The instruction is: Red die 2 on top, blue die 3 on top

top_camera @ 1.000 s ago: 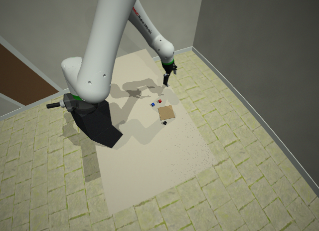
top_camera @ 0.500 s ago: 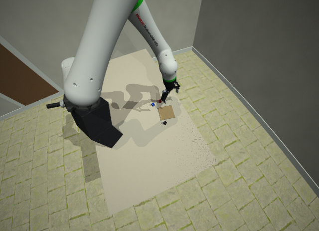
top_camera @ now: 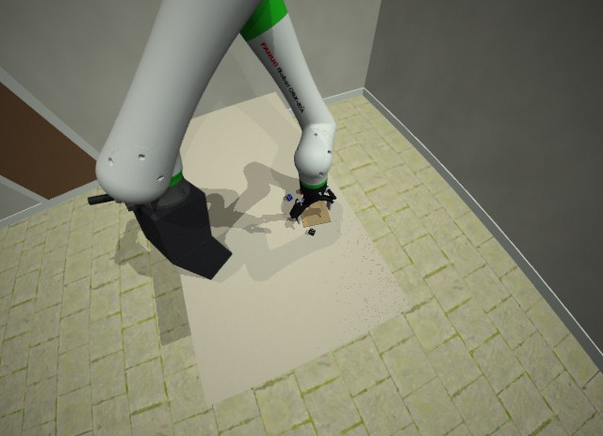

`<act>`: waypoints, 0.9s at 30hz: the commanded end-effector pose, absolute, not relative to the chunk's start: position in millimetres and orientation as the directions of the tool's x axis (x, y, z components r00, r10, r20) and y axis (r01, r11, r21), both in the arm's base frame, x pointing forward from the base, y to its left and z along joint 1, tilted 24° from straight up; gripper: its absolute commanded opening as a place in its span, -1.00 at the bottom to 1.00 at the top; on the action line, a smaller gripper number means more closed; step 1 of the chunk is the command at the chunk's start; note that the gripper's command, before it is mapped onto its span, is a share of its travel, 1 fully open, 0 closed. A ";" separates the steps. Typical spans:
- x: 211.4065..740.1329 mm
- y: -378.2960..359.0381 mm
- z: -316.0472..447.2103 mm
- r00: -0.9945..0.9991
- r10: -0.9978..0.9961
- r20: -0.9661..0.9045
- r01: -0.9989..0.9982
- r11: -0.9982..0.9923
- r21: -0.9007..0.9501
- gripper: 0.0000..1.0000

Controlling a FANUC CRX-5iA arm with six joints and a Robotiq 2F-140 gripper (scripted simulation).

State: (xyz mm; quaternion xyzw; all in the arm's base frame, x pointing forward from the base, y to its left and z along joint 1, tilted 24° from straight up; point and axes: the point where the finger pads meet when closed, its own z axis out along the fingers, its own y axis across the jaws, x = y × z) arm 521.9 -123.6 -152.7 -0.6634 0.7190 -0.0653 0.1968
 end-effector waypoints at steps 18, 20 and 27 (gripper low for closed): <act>511.0 -133.8 -163.2 -0.069 -0.975 -0.211 -0.930 0.140 -0.341 1.00; 513.2 -132.7 -168.7 -0.070 -0.975 -0.211 -0.930 0.140 -0.340 1.00; 523.5 -127.8 -194.8 -0.070 -0.975 -0.211 -0.930 0.140 -0.340 1.00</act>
